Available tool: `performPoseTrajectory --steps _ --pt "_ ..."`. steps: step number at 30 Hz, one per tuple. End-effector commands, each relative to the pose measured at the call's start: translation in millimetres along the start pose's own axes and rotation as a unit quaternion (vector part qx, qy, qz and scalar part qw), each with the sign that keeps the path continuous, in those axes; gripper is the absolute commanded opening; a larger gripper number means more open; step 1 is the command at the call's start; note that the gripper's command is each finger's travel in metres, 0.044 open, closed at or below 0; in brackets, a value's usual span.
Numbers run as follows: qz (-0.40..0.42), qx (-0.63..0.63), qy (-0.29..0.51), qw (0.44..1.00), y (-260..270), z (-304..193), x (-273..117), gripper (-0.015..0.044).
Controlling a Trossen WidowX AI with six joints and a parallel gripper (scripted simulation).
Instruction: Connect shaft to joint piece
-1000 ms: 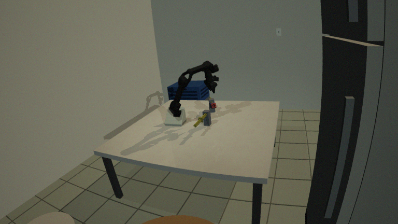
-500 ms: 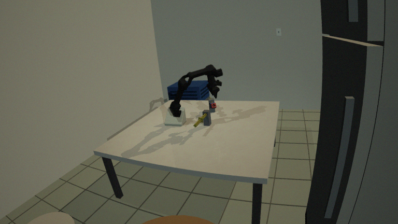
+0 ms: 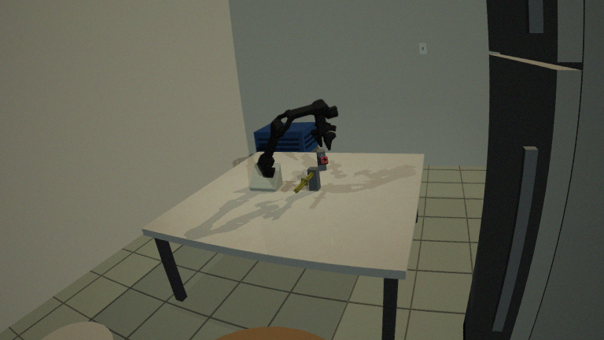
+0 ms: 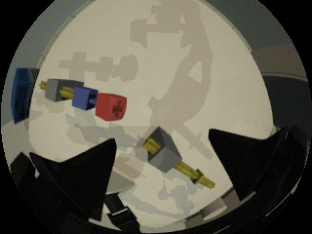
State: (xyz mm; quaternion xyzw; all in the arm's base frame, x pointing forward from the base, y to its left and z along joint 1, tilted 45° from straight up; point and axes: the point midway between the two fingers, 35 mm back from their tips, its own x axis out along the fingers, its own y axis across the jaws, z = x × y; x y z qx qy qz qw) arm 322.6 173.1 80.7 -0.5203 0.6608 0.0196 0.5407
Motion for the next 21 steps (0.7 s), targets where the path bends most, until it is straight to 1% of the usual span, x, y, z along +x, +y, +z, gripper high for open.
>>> performPoseTrajectory --steps 1,11,21 --pt "-0.010 -0.072 0.014 0.997 0.6 0.0 7.8 0.0440" --pt "-0.025 -0.234 0.038 0.971 2.7 0.2 18.7 0.0440" --pt "-0.032 -0.391 0.066 0.918 4.8 0.2 29.1 0.0440"
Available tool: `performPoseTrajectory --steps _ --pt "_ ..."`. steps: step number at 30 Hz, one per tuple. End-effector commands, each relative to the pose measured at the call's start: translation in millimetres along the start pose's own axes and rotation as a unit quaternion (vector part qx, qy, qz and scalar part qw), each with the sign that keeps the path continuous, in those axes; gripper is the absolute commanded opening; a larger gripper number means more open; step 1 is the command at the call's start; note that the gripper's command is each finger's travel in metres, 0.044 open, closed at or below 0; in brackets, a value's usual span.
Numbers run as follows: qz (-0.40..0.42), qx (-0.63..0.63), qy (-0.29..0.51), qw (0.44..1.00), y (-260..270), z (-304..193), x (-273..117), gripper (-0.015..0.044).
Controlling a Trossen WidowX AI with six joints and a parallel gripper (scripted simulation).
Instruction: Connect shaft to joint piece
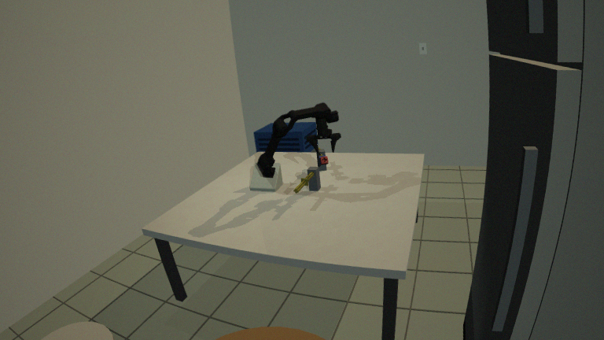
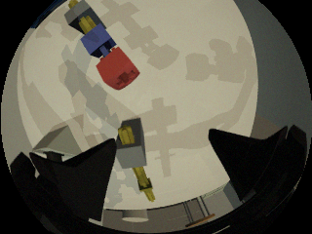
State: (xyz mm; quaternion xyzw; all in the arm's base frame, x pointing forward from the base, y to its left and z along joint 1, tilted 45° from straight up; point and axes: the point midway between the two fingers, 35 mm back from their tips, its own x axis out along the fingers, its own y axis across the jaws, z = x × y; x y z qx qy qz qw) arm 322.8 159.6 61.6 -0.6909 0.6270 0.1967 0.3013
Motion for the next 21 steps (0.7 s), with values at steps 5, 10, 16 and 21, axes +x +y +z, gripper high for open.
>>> performPoseTrajectory --steps 5,10,16,21 --pt "-0.002 -0.144 0.028 0.989 1.6 2.4 10.9 0.0440" --pt "-0.001 -0.225 0.042 0.973 2.6 3.5 15.9 0.0440" --pt "0.001 -0.282 0.051 0.958 3.3 4.3 19.2 0.0440" --pt "0.001 -0.282 0.051 0.958 3.3 4.3 19.2 0.0440"
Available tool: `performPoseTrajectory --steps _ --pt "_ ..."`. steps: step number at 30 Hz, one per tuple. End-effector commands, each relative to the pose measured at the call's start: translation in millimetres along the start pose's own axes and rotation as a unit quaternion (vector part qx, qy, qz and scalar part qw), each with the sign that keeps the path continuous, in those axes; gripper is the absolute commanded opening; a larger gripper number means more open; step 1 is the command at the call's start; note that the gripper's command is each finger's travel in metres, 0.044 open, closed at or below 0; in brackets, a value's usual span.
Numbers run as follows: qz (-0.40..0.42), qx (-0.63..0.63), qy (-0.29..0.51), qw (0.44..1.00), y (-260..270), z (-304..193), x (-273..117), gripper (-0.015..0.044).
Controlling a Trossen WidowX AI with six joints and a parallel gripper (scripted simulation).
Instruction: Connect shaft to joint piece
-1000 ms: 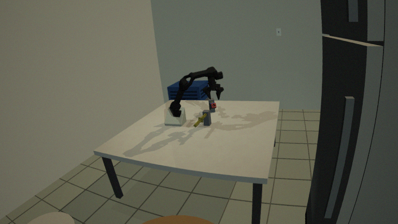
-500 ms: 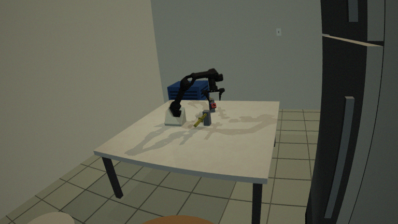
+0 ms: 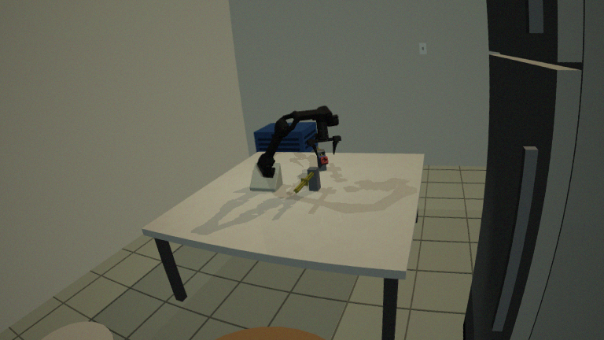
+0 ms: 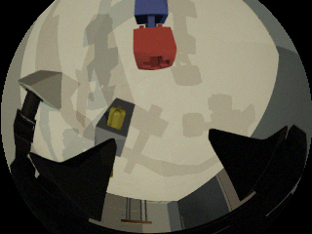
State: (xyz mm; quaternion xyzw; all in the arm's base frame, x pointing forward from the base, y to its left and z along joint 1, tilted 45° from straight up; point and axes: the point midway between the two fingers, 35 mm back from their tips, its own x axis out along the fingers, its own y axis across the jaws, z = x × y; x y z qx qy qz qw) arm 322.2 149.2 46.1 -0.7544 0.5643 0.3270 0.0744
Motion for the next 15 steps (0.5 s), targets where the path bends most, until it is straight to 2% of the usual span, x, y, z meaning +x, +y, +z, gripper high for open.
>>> performPoseTrajectory --steps 1,15 --pt "0.001 -0.012 0.005 1.000 -0.2 -0.2 1.5 0.0440" --pt "0.001 -0.008 0.005 1.000 -1.2 9.7 51.4 0.0440"
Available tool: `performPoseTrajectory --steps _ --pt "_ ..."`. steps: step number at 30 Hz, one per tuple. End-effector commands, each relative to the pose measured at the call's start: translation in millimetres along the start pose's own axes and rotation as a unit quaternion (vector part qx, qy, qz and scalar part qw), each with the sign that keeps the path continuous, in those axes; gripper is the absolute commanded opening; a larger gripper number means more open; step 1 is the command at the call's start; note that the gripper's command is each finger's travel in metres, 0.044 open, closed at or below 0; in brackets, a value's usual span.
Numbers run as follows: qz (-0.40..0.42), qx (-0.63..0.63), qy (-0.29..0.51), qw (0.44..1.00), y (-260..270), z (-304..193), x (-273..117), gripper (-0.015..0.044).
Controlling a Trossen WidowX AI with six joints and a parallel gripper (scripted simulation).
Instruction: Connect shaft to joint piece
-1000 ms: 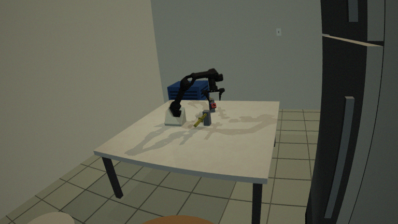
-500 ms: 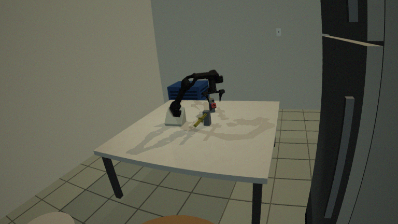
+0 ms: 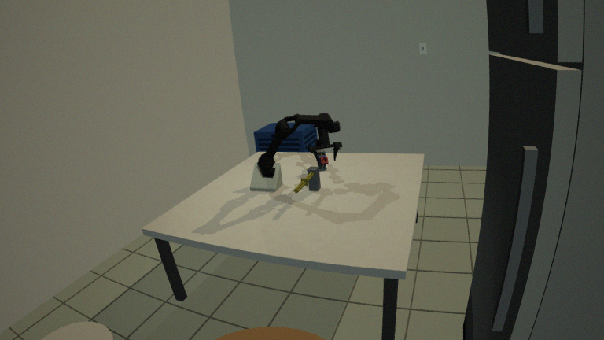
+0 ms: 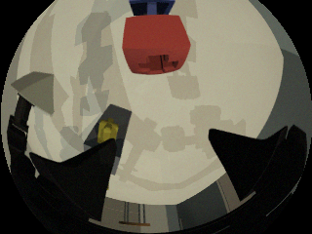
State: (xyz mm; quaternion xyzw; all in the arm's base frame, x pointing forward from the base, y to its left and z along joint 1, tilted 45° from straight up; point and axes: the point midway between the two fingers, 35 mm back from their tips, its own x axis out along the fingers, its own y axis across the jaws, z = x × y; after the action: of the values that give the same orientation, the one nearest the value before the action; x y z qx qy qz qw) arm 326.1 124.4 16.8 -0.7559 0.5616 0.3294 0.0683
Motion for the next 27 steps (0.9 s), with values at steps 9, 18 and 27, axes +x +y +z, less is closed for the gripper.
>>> performPoseTrajectory --steps 9,18,27 --pt "0.001 -0.001 0.001 1.000 0.5 25.9 14.6 0.0440" --pt "0.001 -0.001 0.000 1.000 2.9 70.5 6.7 0.0440" --pt "0.001 -0.001 0.001 1.000 2.2 70.6 17.4 0.0440"
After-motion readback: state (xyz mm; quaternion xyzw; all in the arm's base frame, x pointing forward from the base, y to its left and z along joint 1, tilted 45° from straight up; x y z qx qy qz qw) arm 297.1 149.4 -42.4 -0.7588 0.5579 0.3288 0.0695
